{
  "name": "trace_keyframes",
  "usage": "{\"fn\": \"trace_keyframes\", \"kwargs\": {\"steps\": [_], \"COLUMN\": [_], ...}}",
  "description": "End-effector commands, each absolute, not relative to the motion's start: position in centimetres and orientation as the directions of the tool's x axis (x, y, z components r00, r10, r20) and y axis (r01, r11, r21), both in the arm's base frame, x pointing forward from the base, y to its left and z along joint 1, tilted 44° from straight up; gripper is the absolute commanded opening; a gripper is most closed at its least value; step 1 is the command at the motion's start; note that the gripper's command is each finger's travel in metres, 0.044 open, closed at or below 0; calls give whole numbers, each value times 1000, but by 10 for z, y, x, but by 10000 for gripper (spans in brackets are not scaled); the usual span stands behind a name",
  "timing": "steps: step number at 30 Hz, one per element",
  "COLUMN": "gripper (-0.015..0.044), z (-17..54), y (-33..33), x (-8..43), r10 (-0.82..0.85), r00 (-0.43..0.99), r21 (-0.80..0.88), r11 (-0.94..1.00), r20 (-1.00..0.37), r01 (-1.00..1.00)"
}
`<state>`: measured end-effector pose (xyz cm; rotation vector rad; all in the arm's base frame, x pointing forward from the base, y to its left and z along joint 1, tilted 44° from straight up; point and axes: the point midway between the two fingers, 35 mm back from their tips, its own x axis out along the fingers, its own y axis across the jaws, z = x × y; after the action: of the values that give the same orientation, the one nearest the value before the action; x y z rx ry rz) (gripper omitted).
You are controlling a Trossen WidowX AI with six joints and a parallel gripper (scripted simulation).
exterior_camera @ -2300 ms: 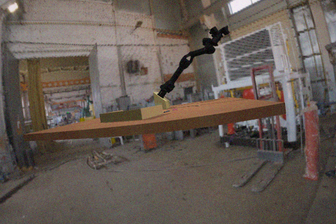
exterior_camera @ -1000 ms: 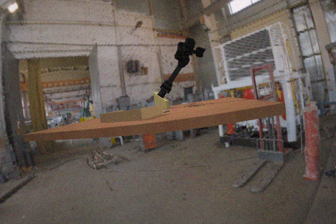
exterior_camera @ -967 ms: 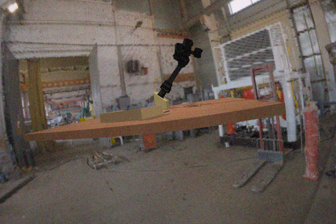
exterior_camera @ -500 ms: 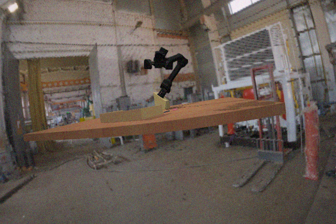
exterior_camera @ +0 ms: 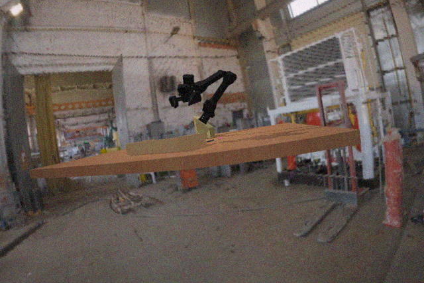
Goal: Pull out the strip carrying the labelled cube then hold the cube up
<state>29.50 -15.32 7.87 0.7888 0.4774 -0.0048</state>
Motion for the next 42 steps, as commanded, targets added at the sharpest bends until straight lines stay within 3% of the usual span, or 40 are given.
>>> {"fn": "trace_keyframes", "kwargs": {"steps": [1,4,13,19,32,42], "gripper": [400,400,164,6,0,0], "z": [73,73,64,62,72,72], "y": [-151,-151,-141,-116,-28,-22], "x": [289,289,334,371,416,417], "r10": [177,177,291,439,662,668], "r00": [890,890,795,650,207,182], "r21": [687,687,698,728,677,671], "r11": [703,703,682,630,607,609], "r20": [-421,-421,-532,-621,-720,-721], "r01": [185,185,218,270,416,423]}}
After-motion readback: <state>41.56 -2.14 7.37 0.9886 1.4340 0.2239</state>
